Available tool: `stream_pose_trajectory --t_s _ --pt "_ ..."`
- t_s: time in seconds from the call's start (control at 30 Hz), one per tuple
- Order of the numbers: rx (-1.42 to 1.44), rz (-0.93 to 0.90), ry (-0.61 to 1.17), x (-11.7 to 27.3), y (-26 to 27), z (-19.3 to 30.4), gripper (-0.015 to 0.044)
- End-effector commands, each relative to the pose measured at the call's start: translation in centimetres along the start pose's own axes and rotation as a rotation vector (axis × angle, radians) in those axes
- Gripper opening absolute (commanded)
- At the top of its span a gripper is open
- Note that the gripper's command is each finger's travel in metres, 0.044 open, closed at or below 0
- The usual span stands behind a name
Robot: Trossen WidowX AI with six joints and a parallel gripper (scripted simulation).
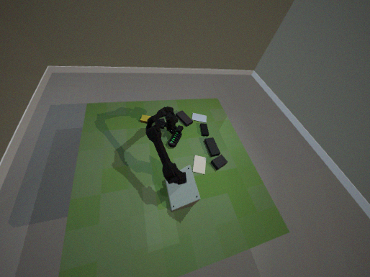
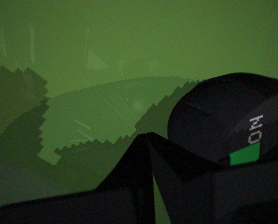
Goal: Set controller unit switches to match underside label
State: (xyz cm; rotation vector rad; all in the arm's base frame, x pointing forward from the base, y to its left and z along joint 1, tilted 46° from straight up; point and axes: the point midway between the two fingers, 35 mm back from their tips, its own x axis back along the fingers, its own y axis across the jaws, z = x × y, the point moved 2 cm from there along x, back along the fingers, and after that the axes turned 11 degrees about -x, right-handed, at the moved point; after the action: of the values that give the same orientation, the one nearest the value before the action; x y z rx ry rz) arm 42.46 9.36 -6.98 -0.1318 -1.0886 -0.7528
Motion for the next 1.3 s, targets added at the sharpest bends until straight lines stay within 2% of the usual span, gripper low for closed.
stream_pose_trajectory --t_s 0.0,1.27 --pt "0.000 0.001 -0.001 0.0 -0.5 -0.1 0.0000" --pt "-0.001 0.003 -0.002 -1.3 -4.4 -0.9 0.0000"
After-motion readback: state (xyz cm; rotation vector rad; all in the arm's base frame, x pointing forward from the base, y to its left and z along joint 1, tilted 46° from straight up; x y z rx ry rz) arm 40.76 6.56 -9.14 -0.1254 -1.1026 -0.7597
